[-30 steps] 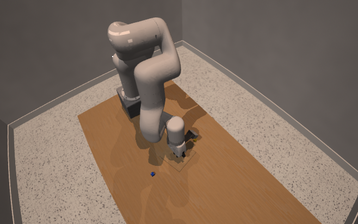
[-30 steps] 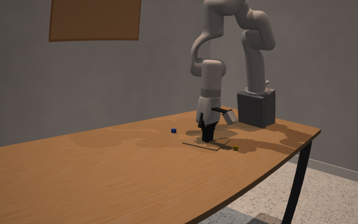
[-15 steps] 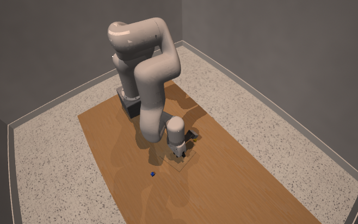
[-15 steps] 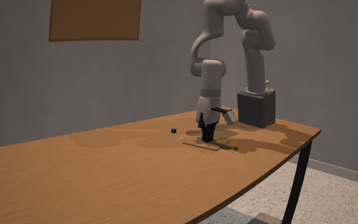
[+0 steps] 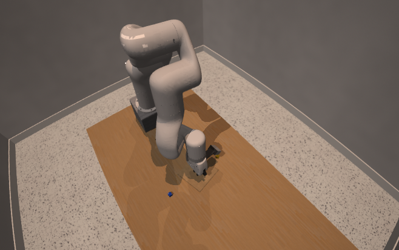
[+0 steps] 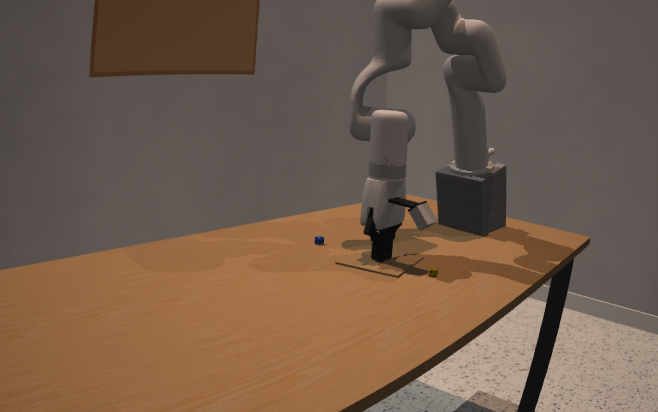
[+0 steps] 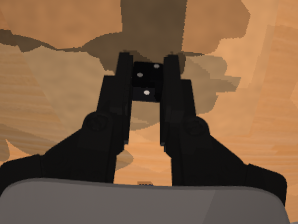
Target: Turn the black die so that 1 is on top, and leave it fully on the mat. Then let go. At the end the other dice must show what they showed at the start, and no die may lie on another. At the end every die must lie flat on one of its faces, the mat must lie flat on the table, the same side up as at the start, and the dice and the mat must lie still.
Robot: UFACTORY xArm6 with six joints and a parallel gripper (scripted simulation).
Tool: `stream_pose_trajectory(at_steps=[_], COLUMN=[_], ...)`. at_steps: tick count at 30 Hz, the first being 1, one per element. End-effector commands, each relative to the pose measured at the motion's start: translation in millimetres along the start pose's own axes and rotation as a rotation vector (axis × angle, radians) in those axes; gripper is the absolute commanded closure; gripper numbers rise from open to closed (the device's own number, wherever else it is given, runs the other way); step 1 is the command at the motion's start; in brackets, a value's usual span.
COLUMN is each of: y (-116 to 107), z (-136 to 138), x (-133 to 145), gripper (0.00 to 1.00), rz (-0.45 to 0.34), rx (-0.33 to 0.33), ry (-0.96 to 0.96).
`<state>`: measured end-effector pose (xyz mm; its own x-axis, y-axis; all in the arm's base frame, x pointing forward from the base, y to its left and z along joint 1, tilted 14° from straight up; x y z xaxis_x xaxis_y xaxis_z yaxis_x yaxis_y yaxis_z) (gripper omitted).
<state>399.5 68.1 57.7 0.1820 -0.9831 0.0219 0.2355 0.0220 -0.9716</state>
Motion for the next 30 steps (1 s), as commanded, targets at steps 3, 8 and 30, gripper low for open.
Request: stream_pose_trajectory(at_steps=[3, 8, 30], y=[-0.7, -0.7, -0.7], z=[0.9, 0.9, 0.9], x=[0.1, 0.1, 0.1], gripper=[0.89, 0.89, 0.85], rz=[0.0, 0.0, 0.0], rx=[0.003, 0.003, 0.003], ry=[0.0, 0.0, 0.0])
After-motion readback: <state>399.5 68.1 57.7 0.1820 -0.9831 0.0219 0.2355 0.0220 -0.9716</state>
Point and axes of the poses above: the point where the finger pads meet when closed, its own y axis out along the fingers, its own z axis across the jaws, x = y × z, the point moved 10 cm from there along -y, back along the fingers, and after that the axes turned 1 degree about -y, right-handed, at the moved point
